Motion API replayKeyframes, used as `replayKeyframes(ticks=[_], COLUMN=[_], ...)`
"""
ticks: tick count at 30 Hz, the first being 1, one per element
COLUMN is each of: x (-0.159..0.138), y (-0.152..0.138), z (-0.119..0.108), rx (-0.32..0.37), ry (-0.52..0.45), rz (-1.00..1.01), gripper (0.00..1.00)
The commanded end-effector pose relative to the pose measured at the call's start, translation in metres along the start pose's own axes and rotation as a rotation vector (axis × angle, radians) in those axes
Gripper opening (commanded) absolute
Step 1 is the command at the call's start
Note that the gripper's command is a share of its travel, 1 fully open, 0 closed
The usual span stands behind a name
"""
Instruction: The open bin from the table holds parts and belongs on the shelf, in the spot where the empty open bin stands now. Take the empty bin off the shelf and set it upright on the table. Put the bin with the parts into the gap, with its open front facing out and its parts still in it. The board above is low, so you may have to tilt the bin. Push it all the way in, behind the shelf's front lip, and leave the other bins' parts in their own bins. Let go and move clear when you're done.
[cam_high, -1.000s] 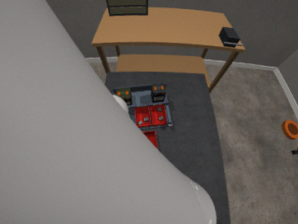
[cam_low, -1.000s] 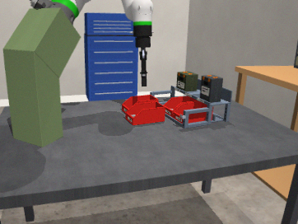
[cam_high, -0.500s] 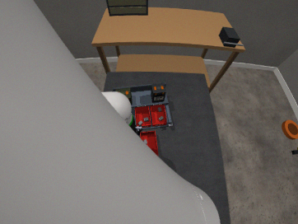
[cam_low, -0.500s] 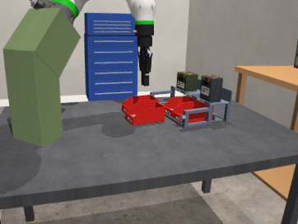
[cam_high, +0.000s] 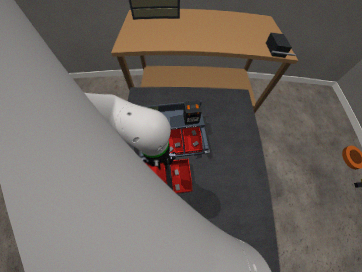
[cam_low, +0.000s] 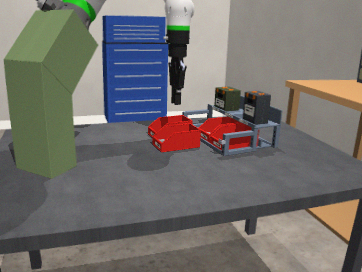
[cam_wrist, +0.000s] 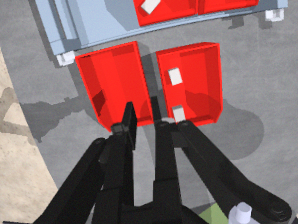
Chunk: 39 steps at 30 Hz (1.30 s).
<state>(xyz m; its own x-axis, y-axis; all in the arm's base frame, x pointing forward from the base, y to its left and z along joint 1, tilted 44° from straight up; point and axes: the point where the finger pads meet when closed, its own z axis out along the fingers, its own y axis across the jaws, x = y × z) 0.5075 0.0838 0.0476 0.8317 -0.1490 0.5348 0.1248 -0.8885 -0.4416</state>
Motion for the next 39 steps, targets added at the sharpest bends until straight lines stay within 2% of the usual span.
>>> replayKeyframes(ticks=[1, 20, 39], x=[0.001, 0.001, 0.000], y=[0.000, 0.000, 0.001], z=[0.000, 0.004, 0.032], rx=[0.000, 0.000, 0.000], ry=[0.001, 0.001, 0.001], rz=[0.000, 0.000, -0.001], gripper=[0.24, 0.24, 0.24])
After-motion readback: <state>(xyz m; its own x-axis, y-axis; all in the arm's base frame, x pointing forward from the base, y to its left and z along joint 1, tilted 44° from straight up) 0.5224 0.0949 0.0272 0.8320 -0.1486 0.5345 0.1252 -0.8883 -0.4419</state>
